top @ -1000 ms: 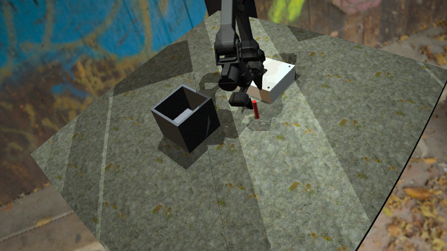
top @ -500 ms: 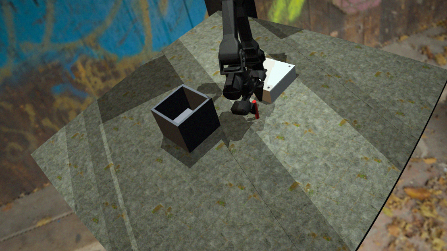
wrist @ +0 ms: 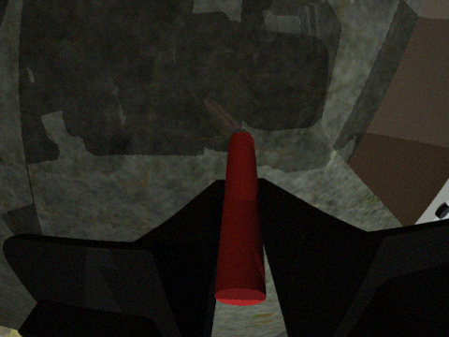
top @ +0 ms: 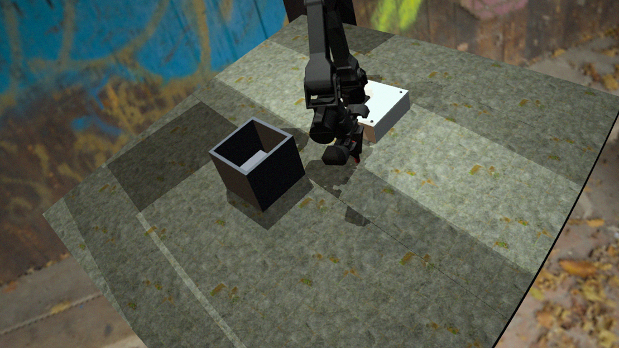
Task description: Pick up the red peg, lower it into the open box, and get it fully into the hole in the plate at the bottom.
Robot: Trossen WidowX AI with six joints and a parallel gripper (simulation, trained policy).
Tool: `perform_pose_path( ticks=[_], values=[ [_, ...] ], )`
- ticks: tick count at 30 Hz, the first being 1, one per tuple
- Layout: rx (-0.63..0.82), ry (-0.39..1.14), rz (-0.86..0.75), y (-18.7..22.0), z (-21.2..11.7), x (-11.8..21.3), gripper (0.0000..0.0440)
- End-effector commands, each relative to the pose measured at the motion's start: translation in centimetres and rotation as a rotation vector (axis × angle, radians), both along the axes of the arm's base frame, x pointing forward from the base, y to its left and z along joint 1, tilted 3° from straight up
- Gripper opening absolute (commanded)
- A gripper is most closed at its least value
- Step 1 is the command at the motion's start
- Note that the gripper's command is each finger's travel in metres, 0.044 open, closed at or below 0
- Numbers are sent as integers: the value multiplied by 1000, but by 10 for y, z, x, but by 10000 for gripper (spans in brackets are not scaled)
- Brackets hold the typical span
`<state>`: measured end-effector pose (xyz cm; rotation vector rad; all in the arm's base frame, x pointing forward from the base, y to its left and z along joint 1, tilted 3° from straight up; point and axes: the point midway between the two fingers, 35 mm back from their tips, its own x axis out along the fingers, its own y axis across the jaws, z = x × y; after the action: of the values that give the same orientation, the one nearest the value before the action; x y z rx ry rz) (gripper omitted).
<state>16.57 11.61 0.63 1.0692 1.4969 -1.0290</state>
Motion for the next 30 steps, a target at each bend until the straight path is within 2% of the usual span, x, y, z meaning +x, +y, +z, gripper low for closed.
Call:
perform_pose_path(
  ticks=[1, 9, 30],
  values=[
    [25, -21, -20, 3, 7, 4, 20],
    [75, -72, -46, 8, 28, 11, 1],
    [147, -291, -14, 1, 113, 45, 0]
  ],
)
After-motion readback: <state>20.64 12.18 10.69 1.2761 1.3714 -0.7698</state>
